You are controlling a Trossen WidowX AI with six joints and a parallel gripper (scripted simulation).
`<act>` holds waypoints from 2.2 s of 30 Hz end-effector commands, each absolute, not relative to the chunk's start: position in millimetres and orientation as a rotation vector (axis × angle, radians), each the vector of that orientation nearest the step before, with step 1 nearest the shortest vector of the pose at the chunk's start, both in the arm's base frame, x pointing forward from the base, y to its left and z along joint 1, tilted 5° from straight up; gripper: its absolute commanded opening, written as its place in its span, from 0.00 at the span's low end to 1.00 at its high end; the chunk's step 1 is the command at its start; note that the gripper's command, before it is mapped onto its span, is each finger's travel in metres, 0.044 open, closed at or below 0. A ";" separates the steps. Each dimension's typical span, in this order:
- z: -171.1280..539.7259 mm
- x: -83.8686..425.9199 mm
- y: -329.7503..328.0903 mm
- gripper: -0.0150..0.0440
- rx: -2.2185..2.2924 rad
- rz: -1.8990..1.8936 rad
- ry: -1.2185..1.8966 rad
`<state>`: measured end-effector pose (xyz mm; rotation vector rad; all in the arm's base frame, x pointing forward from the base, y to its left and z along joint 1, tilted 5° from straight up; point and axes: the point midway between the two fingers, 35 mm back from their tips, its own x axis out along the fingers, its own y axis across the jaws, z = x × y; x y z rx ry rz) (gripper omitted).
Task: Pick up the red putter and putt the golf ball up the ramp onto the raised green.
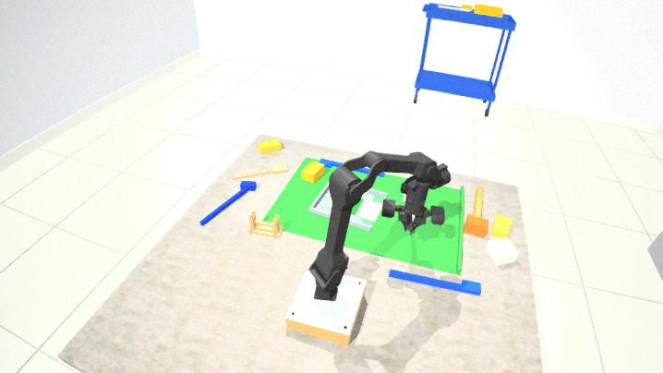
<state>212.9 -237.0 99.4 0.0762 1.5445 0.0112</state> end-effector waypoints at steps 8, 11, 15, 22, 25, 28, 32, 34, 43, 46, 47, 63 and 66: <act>98.9 170.4 -274.8 0.25 0.245 -0.169 1.573; 96.6 170.5 -274.8 0.25 0.245 -0.169 1.573; 84.5 170.7 -274.5 0.25 0.245 -0.169 1.573; 58.8 170.2 -272.4 0.25 0.245 -0.169 1.573; 57.3 170.2 -272.4 0.25 0.245 -0.169 1.573; 53.6 170.3 -272.3 0.25 0.245 -0.169 1.573; 47.2 170.3 -272.1 0.25 0.245 -0.169 1.573; 43.9 170.3 -271.9 0.25 0.245 -0.169 1.573; 29.8 170.0 -270.8 0.25 0.245 -0.169 1.573; 32.2 169.4 -270.6 0.25 0.242 -0.166 1.575; 32.2 169.4 -270.6 0.25 0.242 -0.166 1.575; 28.1 162.8 -297.2 0.25 0.243 -0.170 1.574; 27.6 162.0 -299.8 0.25 0.243 -0.171 1.574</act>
